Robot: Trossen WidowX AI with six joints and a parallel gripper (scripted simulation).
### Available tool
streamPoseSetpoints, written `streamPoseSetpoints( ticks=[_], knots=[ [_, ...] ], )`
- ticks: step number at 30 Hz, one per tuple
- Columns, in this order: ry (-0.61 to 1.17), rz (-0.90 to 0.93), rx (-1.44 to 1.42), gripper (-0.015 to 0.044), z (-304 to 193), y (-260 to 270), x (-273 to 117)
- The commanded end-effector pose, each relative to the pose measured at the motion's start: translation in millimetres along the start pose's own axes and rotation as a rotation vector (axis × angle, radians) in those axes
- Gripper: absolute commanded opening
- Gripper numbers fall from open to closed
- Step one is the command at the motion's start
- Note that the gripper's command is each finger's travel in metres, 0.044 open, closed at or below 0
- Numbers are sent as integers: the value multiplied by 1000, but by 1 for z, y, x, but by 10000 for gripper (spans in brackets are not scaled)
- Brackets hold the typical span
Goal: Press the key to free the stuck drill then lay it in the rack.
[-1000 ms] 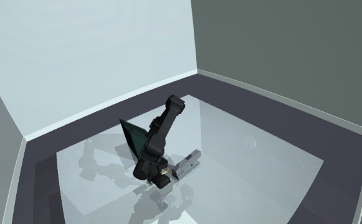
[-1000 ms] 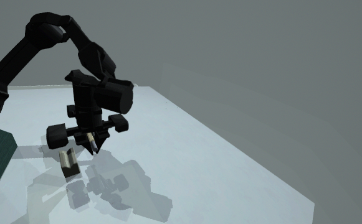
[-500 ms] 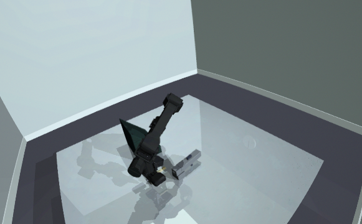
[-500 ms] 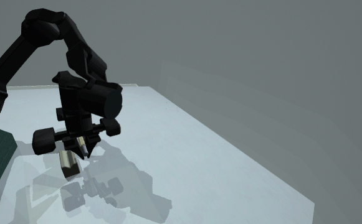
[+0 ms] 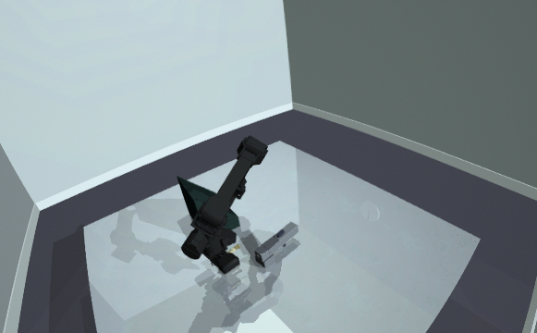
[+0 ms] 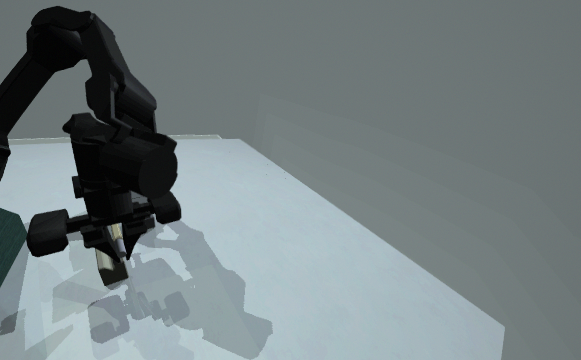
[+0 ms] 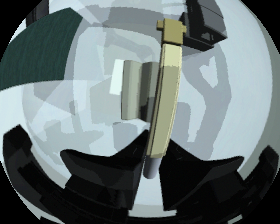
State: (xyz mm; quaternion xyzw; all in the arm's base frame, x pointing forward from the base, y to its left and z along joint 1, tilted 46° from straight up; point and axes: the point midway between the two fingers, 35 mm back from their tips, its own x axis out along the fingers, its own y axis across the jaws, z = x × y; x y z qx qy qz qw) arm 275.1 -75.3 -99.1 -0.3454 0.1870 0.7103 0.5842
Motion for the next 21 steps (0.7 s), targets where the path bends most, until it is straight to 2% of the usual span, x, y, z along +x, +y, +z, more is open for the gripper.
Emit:
streamPoseSetpoints(
  ticks=[1, 11, 21],
  knots=[
    [3, -1, -1, 0, -3, 8, -2],
    [4, 0, 0, 0, -7, 21, -4],
    [3, -1, 0, 0, -7, 19, 16]
  ],
)
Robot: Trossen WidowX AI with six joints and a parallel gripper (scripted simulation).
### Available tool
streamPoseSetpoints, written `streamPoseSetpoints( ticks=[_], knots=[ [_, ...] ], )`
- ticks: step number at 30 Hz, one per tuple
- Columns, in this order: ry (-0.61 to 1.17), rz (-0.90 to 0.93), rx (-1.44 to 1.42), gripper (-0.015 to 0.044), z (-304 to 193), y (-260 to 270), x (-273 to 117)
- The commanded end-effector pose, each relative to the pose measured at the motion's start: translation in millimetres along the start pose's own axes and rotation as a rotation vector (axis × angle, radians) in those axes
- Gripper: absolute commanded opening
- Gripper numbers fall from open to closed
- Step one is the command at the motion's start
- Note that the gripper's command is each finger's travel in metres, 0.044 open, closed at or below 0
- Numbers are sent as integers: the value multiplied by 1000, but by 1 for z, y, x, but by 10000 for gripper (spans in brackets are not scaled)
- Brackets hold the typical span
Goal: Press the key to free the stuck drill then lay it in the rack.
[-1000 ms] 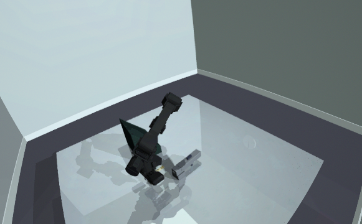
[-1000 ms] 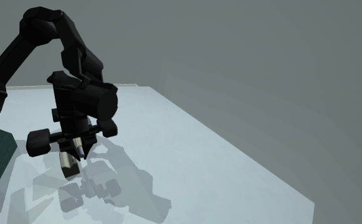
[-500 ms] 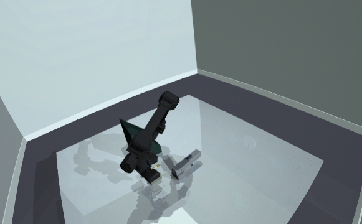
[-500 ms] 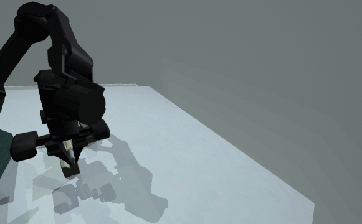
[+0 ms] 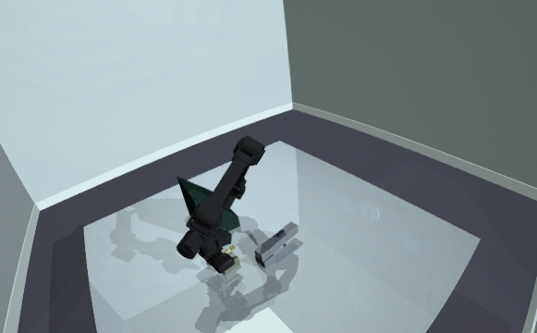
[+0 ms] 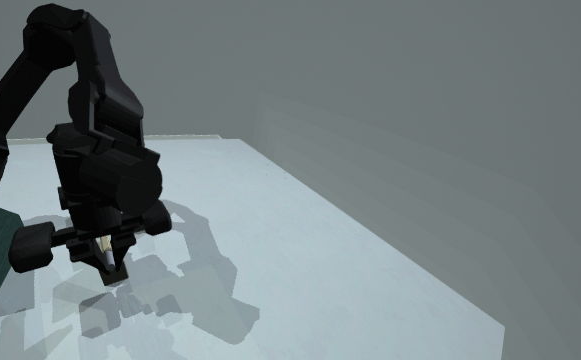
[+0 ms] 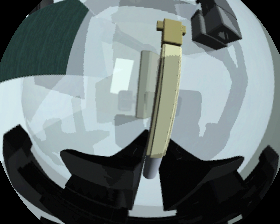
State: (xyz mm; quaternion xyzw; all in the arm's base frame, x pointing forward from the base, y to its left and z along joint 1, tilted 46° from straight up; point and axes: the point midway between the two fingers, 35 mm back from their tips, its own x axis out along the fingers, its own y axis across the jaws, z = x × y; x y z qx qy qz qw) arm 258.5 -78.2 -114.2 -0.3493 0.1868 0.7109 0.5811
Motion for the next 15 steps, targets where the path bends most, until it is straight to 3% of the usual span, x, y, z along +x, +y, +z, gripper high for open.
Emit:
streamPoseSetpoints(
  ticks=[1, 15],
  knots=[
    [-3, -4, 7, 0, 1, 1, 8],
    [-4, -5, 7, 0, 1, 0, 22]
  ],
)
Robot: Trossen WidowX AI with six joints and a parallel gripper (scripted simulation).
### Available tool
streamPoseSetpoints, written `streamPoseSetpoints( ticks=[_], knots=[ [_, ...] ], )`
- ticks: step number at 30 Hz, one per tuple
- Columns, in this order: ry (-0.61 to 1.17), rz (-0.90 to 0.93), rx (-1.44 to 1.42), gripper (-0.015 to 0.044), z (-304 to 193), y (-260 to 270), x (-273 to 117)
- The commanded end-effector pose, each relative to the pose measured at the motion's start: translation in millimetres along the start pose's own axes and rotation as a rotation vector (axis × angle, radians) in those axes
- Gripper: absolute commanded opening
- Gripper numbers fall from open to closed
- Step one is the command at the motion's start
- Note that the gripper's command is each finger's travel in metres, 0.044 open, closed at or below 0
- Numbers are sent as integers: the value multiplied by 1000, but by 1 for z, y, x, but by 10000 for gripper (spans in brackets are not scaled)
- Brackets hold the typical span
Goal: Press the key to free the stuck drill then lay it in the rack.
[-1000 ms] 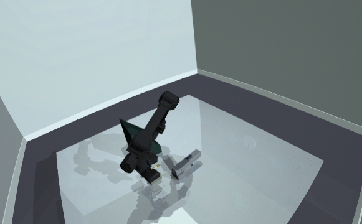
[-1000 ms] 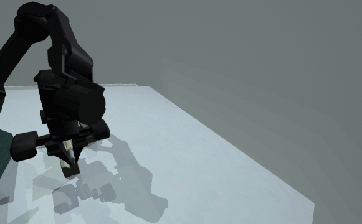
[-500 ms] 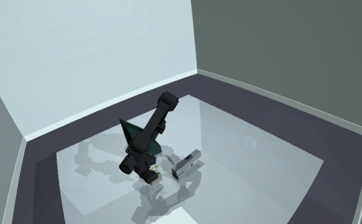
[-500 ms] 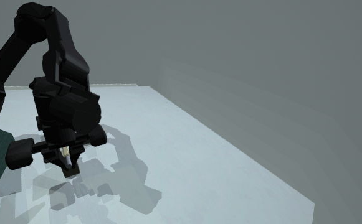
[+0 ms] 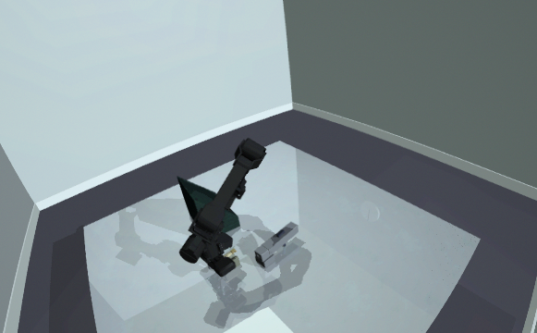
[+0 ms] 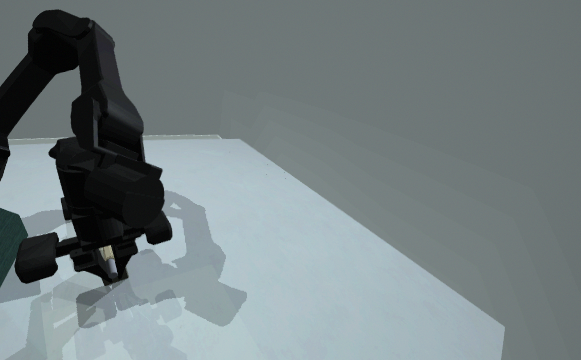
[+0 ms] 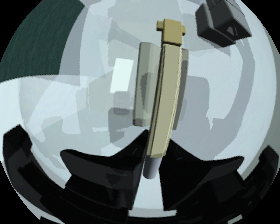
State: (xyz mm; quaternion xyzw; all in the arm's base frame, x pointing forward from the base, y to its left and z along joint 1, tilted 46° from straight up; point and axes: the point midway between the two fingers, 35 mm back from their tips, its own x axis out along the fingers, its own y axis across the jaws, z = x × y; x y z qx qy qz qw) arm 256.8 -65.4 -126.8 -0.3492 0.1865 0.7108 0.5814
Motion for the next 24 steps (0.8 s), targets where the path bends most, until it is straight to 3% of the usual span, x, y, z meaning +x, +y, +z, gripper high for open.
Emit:
streamPoseSetpoints(
  ticks=[1, 17, 24],
  knots=[
    [-3, -4, 7, 0, 0, 0, 5],
    [-4, -4, 7, 0, 1, 0, 23],
    [0, 1, 2, 184, 0, 0, 18]
  ],
)
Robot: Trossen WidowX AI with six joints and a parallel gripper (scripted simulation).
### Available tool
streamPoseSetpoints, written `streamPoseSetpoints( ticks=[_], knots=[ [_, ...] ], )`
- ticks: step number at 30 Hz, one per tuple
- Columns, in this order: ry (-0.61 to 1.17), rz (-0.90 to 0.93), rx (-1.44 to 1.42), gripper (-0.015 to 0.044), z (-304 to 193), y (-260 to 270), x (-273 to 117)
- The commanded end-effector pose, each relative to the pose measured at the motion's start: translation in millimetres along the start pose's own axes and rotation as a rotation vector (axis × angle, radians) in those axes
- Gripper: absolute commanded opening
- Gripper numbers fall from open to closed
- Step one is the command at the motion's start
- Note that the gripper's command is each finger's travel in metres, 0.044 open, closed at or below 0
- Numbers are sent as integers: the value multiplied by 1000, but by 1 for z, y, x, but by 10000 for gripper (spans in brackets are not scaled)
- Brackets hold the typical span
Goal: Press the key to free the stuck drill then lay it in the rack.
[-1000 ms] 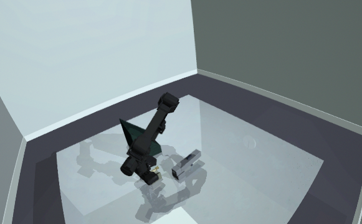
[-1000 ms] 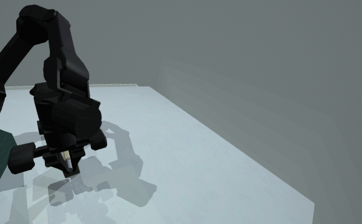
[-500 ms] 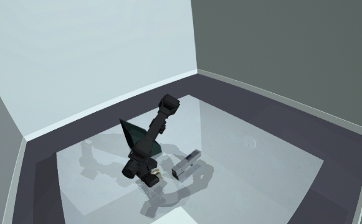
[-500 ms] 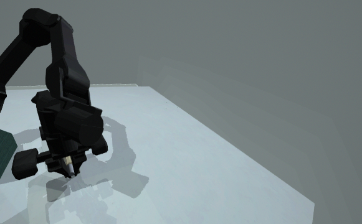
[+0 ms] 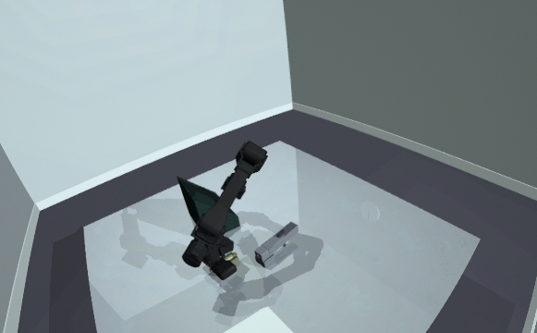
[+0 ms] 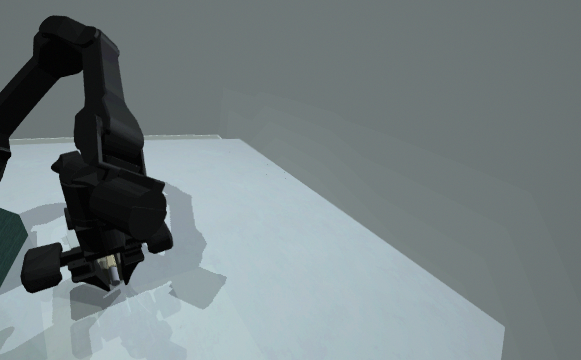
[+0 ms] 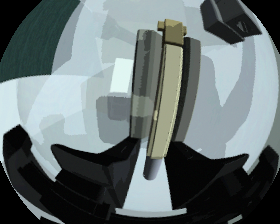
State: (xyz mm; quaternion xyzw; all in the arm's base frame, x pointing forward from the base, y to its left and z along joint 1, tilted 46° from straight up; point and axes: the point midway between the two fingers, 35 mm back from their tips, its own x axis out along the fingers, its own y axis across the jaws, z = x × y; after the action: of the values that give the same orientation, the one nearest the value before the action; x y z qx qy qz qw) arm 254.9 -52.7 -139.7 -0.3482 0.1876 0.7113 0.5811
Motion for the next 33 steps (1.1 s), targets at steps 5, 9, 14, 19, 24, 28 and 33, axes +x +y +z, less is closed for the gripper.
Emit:
streamPoseSetpoints(
  ticks=[5, 9, 14, 19, 24, 28, 33],
  knots=[
    [0, -1, 0, 315, 0, 0, 0],
    [0, -1, 0, 420, 0, 0, 0],
    [-2, -5, 4, 440, 1, 1, -20],
    [-2, -6, 5, 440, 2, 3, -36],
    [-2, -5, 5, 440, 1, 2, -54],
    [-1, -5, 5, 440, 1, 2, -68],
    [-1, -5, 5, 440, -1, 1, -81]
  ],
)
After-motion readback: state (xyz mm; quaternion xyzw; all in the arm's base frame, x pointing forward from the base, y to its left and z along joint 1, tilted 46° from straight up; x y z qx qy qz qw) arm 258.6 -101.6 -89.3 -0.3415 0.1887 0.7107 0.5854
